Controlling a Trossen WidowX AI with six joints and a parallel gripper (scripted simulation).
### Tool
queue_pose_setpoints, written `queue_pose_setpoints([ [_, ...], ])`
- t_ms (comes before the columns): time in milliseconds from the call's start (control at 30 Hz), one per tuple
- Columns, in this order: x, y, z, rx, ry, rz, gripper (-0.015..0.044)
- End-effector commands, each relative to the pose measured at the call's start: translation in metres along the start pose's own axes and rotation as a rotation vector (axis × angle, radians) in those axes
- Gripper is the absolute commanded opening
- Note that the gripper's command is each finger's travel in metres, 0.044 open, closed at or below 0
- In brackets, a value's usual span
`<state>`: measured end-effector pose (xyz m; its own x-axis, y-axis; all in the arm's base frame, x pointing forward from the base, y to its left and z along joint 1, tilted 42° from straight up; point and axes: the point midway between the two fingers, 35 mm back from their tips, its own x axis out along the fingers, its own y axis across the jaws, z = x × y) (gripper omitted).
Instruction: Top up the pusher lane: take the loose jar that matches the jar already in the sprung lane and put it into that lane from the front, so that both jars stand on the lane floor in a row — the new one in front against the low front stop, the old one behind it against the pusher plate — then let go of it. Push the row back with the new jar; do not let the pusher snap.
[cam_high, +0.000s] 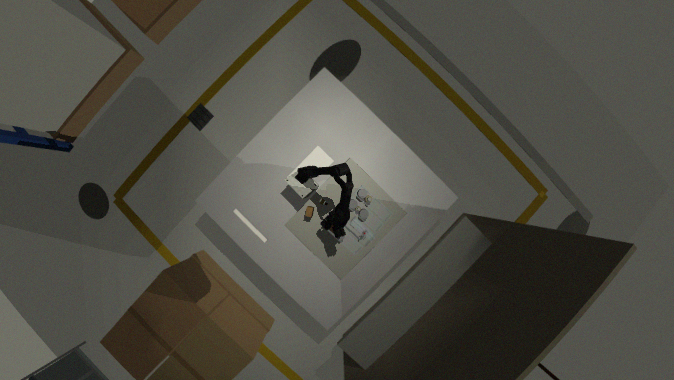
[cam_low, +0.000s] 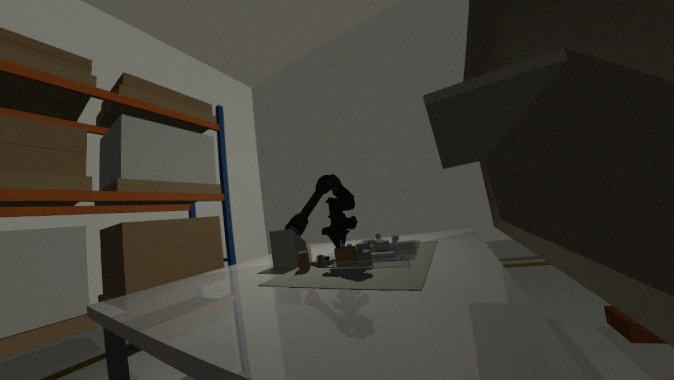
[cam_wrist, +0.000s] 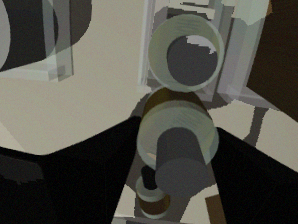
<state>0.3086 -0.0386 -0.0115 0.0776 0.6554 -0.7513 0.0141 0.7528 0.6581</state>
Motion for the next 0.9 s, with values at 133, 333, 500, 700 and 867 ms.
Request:
queue_pose_setpoints([
  [133, -0.001, 0.0, 0.01, -0.01, -0.017, 0.0, 0.0],
  [333, -0.001, 0.0, 0.013, -0.01, -0.017, 0.0, 0.0],
  [500, -0.001, 0.0, 0.015, -0.01, -0.017, 0.0, 0.0],
  [700, -0.001, 0.001, 0.017, -0.011, -0.017, 0.0, 0.0],
  [867, -0.002, 0.001, 0.02, -0.011, -0.017, 0.0, 0.0],
])
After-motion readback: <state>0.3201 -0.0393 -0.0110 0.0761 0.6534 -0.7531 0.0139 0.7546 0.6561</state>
